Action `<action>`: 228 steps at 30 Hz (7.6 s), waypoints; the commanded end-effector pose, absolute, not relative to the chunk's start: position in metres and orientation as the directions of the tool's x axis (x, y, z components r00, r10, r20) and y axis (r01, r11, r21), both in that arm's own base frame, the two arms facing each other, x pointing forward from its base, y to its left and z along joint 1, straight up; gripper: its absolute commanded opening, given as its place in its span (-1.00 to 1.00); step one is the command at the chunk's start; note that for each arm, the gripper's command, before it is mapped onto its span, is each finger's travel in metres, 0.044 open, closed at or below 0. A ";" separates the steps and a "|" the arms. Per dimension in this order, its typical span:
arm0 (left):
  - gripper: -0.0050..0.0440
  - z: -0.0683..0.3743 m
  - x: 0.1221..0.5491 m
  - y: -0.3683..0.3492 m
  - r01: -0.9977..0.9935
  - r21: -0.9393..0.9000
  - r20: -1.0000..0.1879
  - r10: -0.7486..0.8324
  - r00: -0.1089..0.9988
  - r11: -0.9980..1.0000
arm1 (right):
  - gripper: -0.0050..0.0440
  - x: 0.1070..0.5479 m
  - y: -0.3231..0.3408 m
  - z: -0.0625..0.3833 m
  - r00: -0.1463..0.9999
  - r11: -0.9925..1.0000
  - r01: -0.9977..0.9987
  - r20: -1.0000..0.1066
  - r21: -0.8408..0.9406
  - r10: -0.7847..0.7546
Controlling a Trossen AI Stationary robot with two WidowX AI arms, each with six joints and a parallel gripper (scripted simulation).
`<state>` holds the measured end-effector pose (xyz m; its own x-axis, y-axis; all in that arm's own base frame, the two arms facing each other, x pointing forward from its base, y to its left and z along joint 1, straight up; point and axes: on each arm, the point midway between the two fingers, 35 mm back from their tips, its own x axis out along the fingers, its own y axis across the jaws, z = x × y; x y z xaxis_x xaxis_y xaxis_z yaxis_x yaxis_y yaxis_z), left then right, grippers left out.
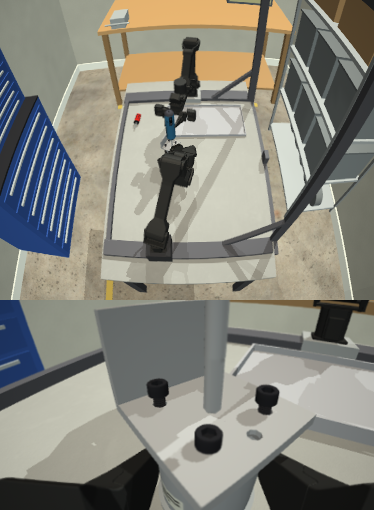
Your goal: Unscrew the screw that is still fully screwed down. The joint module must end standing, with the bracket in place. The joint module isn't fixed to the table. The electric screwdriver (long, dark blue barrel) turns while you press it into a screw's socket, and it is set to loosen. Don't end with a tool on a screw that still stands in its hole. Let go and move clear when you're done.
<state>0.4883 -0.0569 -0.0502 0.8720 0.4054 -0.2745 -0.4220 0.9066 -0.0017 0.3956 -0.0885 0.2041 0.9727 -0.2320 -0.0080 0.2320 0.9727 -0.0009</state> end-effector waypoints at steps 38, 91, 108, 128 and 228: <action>0.19 -0.038 0.492 -0.058 -0.421 -0.020 -0.255 0.402 0.879 0.907 | -0.14 0.395 -0.089 0.185 0.972 0.973 0.233 0.018 -0.002 -0.233; 0.19 -0.038 0.492 -0.058 -0.421 -0.020 -0.255 0.402 0.879 0.907 | -0.14 0.397 -0.089 0.185 0.972 0.973 0.232 0.032 -0.003 -0.232; 0.19 -0.038 0.492 -0.058 -0.421 -0.020 -0.255 0.402 0.879 0.907 | -0.14 0.384 -0.087 0.327 0.965 0.973 0.232 0.128 -0.001 -0.230; 0.19 -0.038 0.492 -0.058 -0.421 -0.020 -0.255 0.402 0.879 0.907 | -0.14 0.395 -0.089 0.312 0.972 0.973 0.232 0.049 -0.003 -0.232; 1.00 0.135 0.394 -0.044 0.092 -0.001 -0.539 -0.079 0.839 0.996 | -0.14 0.337 -0.209 0.187 0.622 -0.270 0.661 -0.713 0.700 -0.324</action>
